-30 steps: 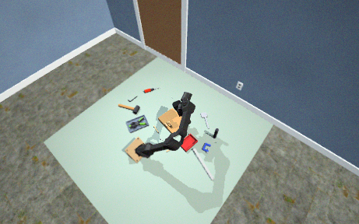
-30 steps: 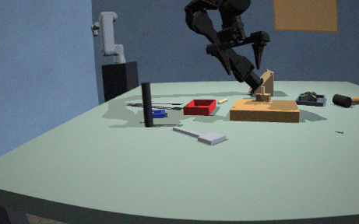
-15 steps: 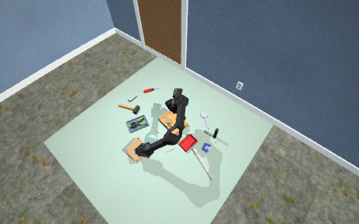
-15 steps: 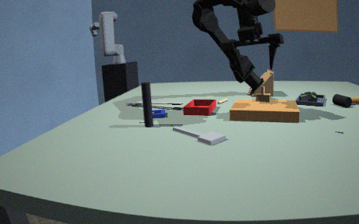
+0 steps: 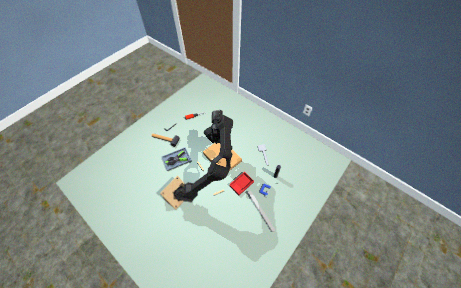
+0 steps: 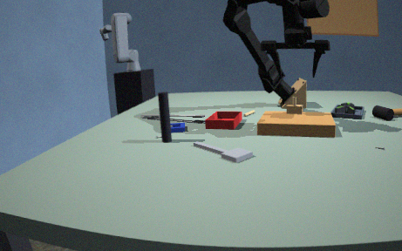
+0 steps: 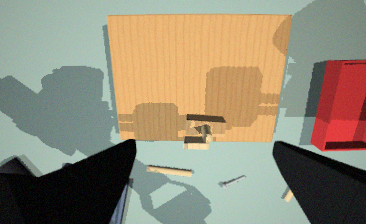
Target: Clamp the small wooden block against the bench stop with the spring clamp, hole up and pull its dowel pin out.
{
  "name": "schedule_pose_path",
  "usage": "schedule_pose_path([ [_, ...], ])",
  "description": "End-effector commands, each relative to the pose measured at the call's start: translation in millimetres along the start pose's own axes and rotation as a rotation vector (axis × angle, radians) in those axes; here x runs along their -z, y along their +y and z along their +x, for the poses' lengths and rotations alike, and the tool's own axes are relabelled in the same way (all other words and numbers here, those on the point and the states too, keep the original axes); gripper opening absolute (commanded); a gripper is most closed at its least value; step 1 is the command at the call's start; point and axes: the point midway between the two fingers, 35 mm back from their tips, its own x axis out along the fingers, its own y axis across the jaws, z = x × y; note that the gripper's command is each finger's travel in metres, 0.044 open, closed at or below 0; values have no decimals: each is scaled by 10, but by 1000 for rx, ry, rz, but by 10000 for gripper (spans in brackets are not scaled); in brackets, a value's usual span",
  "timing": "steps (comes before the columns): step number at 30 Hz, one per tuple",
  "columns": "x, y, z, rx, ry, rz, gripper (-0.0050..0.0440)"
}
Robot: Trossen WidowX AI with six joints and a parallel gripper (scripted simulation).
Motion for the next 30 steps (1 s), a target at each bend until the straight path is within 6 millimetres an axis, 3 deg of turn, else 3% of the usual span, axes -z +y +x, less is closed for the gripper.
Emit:
schedule_pose_path([
  [1,5,13,8,12,3,-4,440],
  [5,5,13,8,12,3,-4,440],
  [30,-24,-10,101,11,1,374,220],
])
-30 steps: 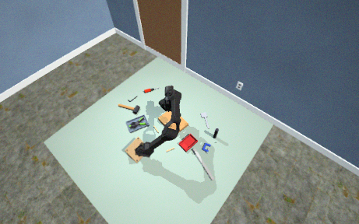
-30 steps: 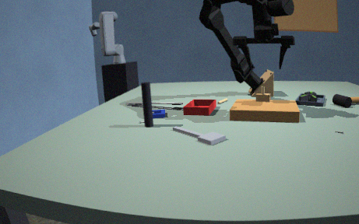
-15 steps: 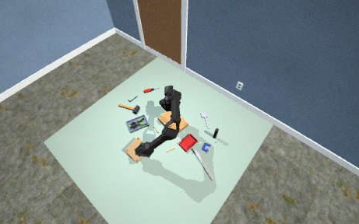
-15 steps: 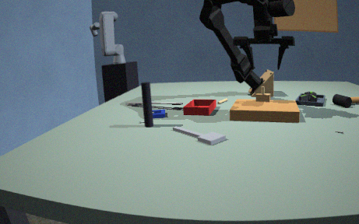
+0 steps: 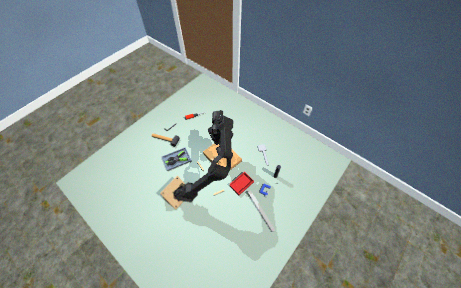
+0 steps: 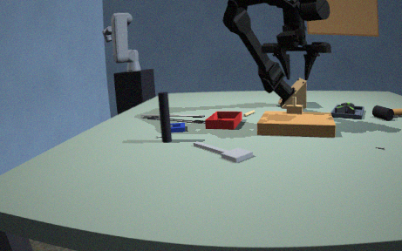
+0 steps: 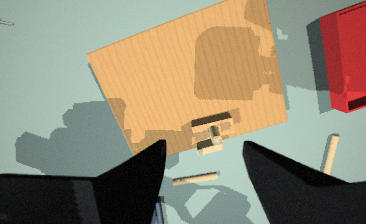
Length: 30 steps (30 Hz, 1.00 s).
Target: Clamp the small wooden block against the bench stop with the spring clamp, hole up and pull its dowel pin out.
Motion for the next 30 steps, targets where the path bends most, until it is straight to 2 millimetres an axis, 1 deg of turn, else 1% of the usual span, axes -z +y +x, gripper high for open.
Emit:
schedule_pose_path([
  [1,1,-16,37,7,2,46,220],
  [16,-22,-27,106,7,1,324,70],
  [18,-22,-27,106,7,1,324,70],
  [25,-33,-33,138,7,1,453,0],
  [30,-40,-37,161,8,0,545,0],
])
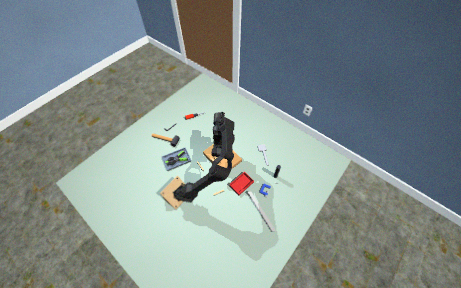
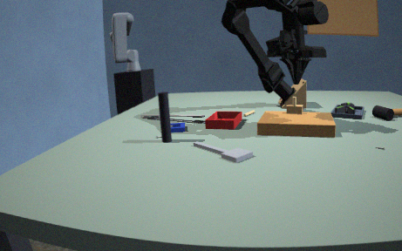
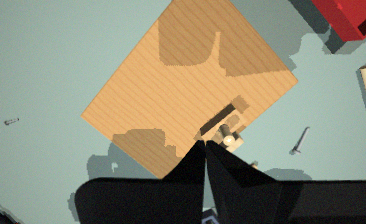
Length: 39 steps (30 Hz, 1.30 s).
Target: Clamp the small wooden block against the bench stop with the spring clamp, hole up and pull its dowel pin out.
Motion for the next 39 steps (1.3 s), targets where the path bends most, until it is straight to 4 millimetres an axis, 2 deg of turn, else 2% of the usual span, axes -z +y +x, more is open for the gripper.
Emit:
schedule_pose_path([
  [1,-8,-17,47,8,-2,78,0],
  [39,-62,-25,194,8,-5,670,0],
])
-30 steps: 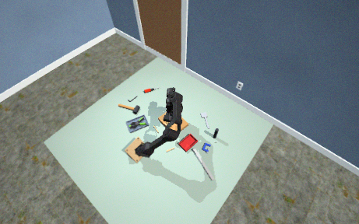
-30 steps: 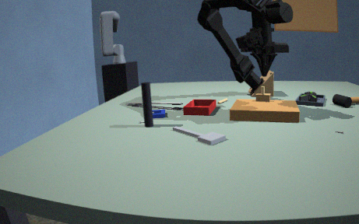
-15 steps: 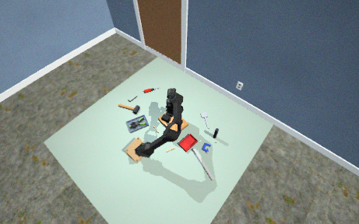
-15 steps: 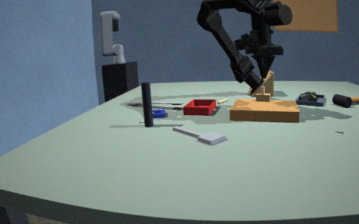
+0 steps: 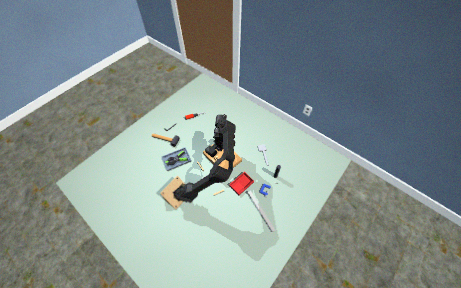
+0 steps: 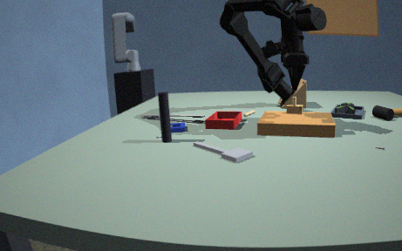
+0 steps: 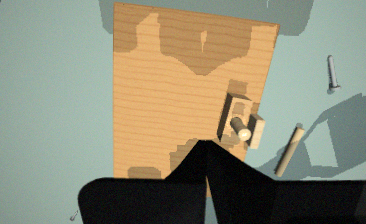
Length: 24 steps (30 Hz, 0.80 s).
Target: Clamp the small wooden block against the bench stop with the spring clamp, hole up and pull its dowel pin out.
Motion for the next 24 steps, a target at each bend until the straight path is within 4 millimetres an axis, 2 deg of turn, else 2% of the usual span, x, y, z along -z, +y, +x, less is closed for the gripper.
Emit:
schedule_pose_path([
  [1,-14,-13,39,5,-6,54,0],
  [6,-19,-10,55,5,-6,119,0],
  [24,-18,-9,52,5,-6,117,0],
])
